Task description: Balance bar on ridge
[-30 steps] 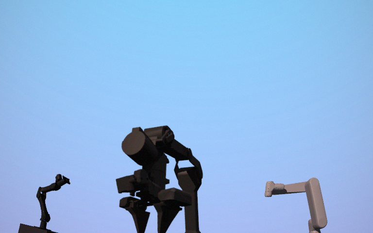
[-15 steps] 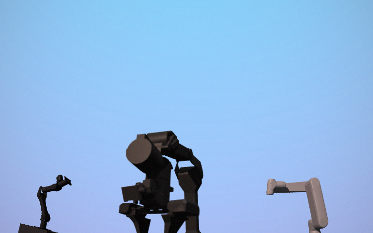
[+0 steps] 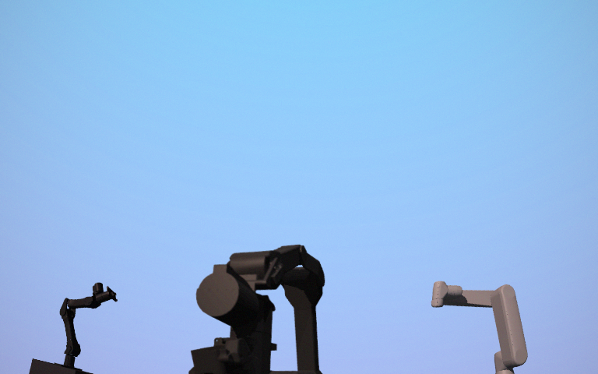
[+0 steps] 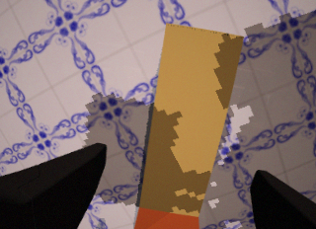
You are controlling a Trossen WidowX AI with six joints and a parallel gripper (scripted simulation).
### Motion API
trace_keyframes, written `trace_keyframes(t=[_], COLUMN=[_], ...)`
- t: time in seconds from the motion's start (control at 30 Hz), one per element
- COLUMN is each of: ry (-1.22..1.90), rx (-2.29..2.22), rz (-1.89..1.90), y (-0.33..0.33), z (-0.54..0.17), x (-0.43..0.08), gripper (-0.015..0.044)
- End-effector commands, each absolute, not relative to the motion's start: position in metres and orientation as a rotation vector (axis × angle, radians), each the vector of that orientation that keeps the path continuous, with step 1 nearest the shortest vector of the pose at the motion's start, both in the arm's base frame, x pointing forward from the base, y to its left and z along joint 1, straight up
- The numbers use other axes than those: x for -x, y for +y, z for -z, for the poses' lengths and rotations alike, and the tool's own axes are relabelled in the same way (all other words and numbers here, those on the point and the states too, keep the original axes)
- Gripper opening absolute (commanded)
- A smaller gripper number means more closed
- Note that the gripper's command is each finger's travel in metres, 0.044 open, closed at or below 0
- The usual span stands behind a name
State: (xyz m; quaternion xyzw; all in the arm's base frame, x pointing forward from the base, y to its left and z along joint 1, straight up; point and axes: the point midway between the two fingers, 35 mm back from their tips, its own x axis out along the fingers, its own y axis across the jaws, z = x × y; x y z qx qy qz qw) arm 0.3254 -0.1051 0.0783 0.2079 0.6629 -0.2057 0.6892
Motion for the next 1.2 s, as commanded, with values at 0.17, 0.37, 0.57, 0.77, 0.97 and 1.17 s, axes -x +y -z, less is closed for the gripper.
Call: trace_keyframes(t=[0.17,0.37,0.57,0.77,0.97,1.17], ry=[1.485,1.485,1.485,1.485,1.485,1.485], rx=[-0.459,-0.459,-0.459,-0.459,-0.465,-0.465], rz=[0.46,0.46,0.46,0.46,0.46,0.46], y=[-0.106,-0.106,-0.106,-0.106,-0.105,-0.105], z=[-0.065,-0.055,-0.051,-0.051,-0.052,-0.052], x=[-0.326,-0.326,-0.326,-0.326,-0.326,-0.326], gripper=[0.0315,0.0315,0.0315,0.0315,0.0289,0.0131])
